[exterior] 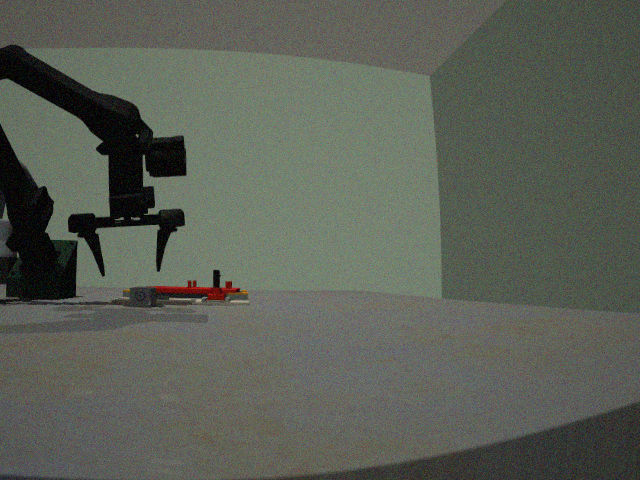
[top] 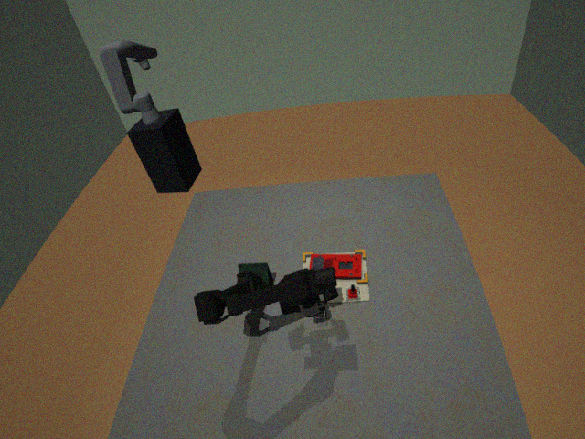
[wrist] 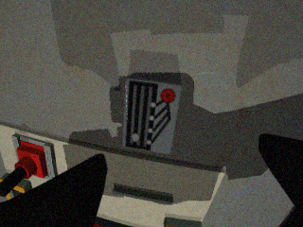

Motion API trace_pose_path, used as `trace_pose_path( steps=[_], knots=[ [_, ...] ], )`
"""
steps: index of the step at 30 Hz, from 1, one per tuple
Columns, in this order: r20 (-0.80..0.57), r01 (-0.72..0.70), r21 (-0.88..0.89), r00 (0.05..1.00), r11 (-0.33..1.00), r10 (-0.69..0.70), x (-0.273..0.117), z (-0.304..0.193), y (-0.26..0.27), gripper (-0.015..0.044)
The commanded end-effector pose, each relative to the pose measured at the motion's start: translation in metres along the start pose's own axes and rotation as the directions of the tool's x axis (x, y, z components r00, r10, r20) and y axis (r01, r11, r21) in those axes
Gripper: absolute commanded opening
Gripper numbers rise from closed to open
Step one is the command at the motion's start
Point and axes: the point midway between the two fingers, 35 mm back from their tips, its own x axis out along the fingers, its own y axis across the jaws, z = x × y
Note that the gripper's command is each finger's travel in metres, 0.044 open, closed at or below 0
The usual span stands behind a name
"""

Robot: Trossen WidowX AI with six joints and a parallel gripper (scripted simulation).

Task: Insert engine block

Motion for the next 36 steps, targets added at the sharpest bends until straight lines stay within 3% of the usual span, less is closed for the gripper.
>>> trace_pose_path(
  steps=[1,7,36],
  knots=[
    [0.035,0.05,0.117,0.998,0.992,-0.055,-0.004,0.003,0.008,0.044],
    [0.076,0.088,0.238,0.991,0.967,-0.109,-0.008,0.004,0.015,0.044],
    [0.077,0.087,0.239,0.991,0.967,-0.108,0.026,0.013,0.022,0.044]
  ],
)
